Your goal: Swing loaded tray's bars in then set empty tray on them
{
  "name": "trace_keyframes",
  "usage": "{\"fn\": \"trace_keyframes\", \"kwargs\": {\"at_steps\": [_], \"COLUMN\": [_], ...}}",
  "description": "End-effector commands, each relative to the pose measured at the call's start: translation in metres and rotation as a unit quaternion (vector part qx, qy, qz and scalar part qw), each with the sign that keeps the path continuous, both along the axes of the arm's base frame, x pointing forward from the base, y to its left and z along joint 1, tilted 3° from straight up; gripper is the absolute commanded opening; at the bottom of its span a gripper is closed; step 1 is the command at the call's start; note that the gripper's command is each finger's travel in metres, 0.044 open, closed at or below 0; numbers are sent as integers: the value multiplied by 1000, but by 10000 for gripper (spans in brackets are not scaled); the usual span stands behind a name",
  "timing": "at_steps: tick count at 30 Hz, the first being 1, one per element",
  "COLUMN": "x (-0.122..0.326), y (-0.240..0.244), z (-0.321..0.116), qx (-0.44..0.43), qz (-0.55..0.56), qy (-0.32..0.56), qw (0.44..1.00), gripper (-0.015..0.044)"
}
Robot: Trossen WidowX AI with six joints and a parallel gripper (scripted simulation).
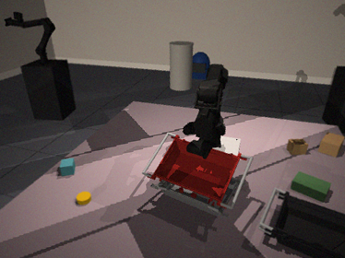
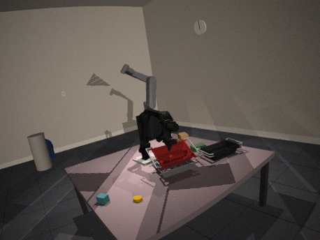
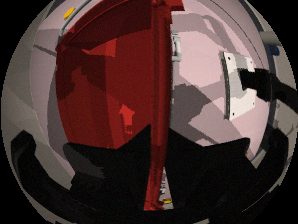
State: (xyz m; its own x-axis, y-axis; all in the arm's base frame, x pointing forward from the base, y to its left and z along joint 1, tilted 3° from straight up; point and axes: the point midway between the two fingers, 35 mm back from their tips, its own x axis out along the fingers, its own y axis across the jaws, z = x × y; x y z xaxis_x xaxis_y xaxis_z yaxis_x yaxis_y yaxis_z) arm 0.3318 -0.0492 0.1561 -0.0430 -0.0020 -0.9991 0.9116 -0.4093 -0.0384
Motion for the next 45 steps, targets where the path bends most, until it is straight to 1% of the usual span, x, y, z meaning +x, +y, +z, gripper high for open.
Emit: {"fn": "trace_keyframes", "kwargs": {"at_steps": [1, 26, 45], "x": [1, -11, -15], "y": [0, 4, 6], "z": [0, -20, -28], "qx": [-2, -2, -1], "qz": [1, 1, 1], "qy": [-13, -11, -11], "qw": [1000, 1000, 1000], "gripper": [0, 0, 0]}}
